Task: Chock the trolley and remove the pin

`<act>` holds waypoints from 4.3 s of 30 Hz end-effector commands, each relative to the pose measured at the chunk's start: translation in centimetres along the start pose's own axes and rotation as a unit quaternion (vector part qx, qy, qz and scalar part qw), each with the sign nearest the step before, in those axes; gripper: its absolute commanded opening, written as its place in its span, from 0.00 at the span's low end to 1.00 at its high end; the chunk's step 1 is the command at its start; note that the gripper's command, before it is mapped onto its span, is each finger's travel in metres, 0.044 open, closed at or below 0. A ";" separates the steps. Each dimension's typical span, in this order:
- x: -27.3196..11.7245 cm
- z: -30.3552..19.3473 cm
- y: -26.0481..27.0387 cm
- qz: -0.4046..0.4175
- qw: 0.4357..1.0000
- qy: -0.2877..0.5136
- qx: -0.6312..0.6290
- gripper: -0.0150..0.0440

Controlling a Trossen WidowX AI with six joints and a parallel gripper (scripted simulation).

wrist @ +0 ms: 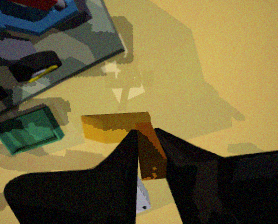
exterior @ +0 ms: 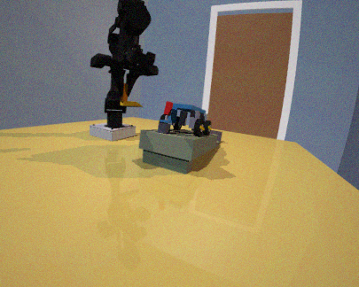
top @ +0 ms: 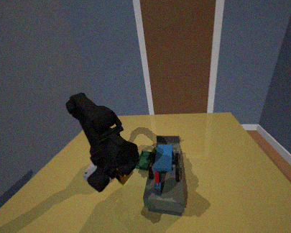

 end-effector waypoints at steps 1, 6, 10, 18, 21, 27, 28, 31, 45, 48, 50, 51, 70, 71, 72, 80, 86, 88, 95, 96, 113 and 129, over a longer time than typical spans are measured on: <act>-0.1 0.0 0.0 0.001 0.998 -0.003 -0.066 0.25; -0.1 0.0 0.0 0.001 0.988 -0.004 -0.152 0.25; -0.1 0.0 0.0 0.001 0.976 -0.004 -0.219 0.25; -0.1 0.0 0.0 0.000 0.936 -0.004 -0.351 0.25; -0.1 0.0 0.0 0.001 0.917 -0.004 -0.399 0.25; -0.1 0.0 0.0 0.001 0.871 -0.004 -0.492 0.25; -0.1 0.0 0.0 0.001 0.862 -0.004 -0.506 0.25; -0.1 0.0 0.0 0.001 0.835 -0.004 -0.550 0.25; -0.1 0.1 -0.1 0.001 0.683 -0.004 -0.731 0.25; -0.1 0.1 -0.1 0.001 0.645 -0.004 -0.764 0.25; -0.1 0.1 -0.1 0.001 0.618 -0.004 -0.786 0.25; -0.1 0.1 -0.1 0.001 0.605 -0.004 -0.796 0.25; 0.0 0.1 2.6 0.002 0.558 -0.006 -0.830 0.25; 0.0 0.1 3.0 0.002 0.558 -0.006 -0.830 0.25; 0.0 0.1 3.3 0.002 0.558 -0.006 -0.830 0.25; 0.0 0.3 6.0 0.003 0.558 -0.007 -0.830 0.25; 0.0 0.3 8.1 0.004 0.558 -0.008 -0.830 0.25; 0.0 0.4 8.8 0.004 0.558 -0.009 -0.830 0.25; 0.0 0.3 11.3 0.005 0.558 -0.010 -0.830 0.25; 0.1 0.3 11.7 0.005 0.558 -0.010 -0.830 0.25; 0.5 -0.3 17.7 0.007 0.558 -0.012 -0.830 0.25; 1.3 -1.2 23.9 0.009 0.558 -0.015 -0.830 0.25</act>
Point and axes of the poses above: the point midway between the two fingers, 35 mm back from their tips, its own x axis out along the fingers, its own y axis across the jaws, z = x × y, the point moved 10 cm from there along -x, back along the fingers, and after that the axes turned 7 degrees about -x, right-handed, at the moved point
